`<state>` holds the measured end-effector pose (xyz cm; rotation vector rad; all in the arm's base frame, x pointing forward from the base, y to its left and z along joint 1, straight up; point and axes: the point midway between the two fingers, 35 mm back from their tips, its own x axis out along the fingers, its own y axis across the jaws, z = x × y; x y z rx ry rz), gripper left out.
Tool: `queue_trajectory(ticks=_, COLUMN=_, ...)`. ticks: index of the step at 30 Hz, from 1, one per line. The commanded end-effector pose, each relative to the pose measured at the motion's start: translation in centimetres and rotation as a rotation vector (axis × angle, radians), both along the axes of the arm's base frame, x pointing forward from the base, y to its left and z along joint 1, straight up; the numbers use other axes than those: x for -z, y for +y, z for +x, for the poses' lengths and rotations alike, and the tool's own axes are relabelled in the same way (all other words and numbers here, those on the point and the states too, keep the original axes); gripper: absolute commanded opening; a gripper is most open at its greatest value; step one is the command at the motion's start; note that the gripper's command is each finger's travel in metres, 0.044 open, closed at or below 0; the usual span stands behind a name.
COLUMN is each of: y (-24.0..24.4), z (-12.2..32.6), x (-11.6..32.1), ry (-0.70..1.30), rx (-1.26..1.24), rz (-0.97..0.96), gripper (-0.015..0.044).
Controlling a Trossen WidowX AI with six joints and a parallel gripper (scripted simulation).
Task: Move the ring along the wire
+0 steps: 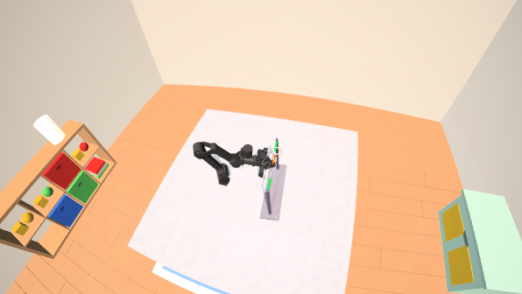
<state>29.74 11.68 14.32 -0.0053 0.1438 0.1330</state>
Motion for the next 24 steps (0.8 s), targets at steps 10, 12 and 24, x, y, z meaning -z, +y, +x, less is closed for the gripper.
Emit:
queue_trajectory(ticks=10, y=-0.03, z=0.03, x=0.09, ry=0.002, rx=0.004, rz=0.006, gripper=-0.0150)
queue_trajectory(ticks=12, y=-0.03, z=0.03, x=0.09, ry=0.002, rx=0.004, rz=0.006, gripper=-0.0150)
queue_trajectory(ticks=24, y=0.00, z=0.01, x=0.03, ry=0.001, rx=0.000, rz=0.000, gripper=0.0112)
